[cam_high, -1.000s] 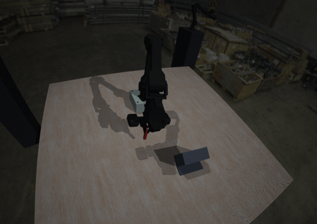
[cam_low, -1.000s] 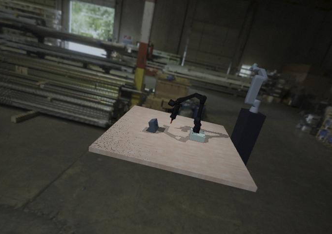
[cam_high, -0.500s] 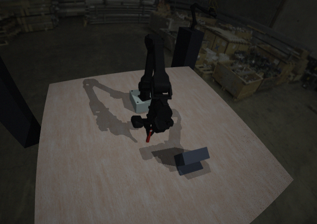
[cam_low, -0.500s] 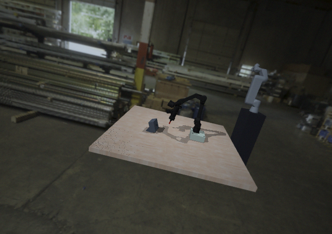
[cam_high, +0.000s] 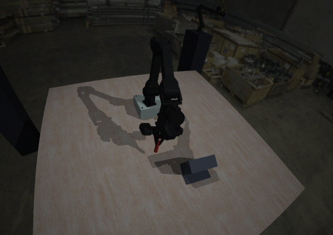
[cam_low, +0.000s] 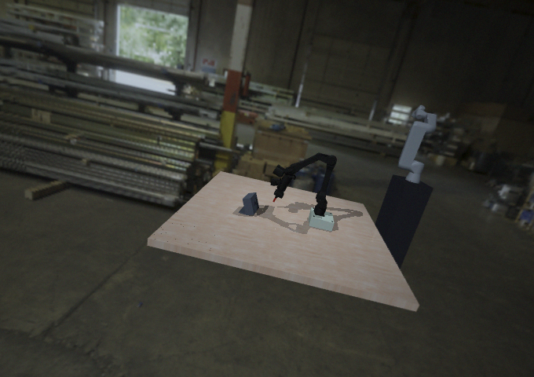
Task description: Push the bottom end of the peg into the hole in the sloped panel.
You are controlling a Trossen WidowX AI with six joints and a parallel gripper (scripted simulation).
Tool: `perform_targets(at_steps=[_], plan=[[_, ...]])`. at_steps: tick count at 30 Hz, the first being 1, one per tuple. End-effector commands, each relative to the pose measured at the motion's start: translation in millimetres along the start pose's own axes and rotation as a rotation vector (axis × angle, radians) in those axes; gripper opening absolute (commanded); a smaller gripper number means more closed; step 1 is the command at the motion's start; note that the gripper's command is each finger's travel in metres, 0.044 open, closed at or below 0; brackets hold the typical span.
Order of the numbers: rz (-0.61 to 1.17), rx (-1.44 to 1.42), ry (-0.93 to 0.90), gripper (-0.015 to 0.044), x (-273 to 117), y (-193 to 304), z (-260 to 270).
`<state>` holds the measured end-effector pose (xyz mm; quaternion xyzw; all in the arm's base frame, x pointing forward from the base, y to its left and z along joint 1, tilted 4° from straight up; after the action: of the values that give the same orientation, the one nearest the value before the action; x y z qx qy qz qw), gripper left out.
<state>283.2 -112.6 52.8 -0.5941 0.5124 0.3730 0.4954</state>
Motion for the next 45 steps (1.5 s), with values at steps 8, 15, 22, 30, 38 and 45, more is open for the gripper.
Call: perform_targets(at_steps=[8,15,22,30,38,45], plan=[[-0.050,0.000,0.037,0.0000,3,-4,11],[-0.088,-0.002,0.056,0.0000,4,-7,19],[-0.127,-0.002,0.074,0.0000,5,-10,27],[-0.173,-0.001,0.091,0.0000,5,-13,36],[-0.220,0.002,0.106,0.0000,4,-16,45],[-0.262,0.005,0.117,0.0000,4,-18,53]])
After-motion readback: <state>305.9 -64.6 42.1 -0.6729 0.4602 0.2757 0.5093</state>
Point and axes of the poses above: the point midway between the two fingers, 35 mm back from their tips, its own x axis out along the fingers, its own z axis across the jaws, y = z × x, the point moved 2 cm from there along -x, back along the fingers, and after that the axes turned 11 degrees about -x, right-handed, at the moved point
